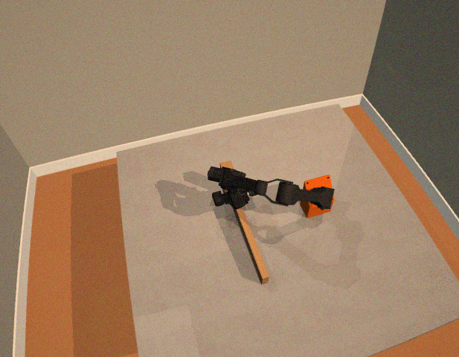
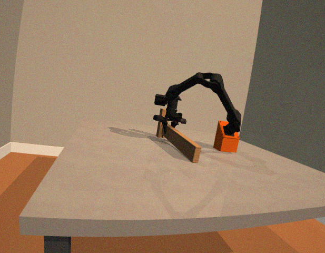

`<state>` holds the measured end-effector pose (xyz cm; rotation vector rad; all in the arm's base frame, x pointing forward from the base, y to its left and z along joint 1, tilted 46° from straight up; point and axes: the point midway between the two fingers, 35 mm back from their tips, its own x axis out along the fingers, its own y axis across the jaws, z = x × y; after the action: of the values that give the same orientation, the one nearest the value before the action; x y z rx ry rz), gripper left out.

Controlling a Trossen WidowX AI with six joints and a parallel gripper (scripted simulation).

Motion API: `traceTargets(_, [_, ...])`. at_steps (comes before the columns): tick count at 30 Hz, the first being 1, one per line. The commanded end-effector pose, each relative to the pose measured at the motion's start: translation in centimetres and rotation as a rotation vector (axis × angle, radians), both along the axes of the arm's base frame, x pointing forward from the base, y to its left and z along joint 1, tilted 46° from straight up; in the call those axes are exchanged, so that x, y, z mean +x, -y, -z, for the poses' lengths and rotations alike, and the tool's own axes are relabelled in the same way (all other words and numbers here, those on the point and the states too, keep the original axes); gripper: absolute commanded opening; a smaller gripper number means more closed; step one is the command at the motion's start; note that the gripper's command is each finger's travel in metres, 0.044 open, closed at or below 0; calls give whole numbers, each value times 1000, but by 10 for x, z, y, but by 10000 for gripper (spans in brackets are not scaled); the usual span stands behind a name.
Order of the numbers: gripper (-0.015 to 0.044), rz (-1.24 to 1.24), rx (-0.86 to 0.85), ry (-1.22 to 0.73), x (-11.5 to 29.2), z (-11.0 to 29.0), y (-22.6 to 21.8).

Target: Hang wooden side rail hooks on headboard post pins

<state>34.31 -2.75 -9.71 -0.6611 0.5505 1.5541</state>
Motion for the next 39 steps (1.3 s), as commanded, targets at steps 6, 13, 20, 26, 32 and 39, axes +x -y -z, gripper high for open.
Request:
traceTargets(6, [0, 2, -11, 7, 1, 1, 5])
traceTargets(13, [0, 2, -11, 7, 1, 1, 6])
traceTargets(20, [0, 2, -11, 7, 2, 1, 7])
traceTargets(26, [0, 2, -11, 7, 1, 2, 7])
traceTargets(32, [0, 2, -11, 7, 1, 3, 7])
traceTargets(39, [0, 2, -11, 7, 2, 3, 8])
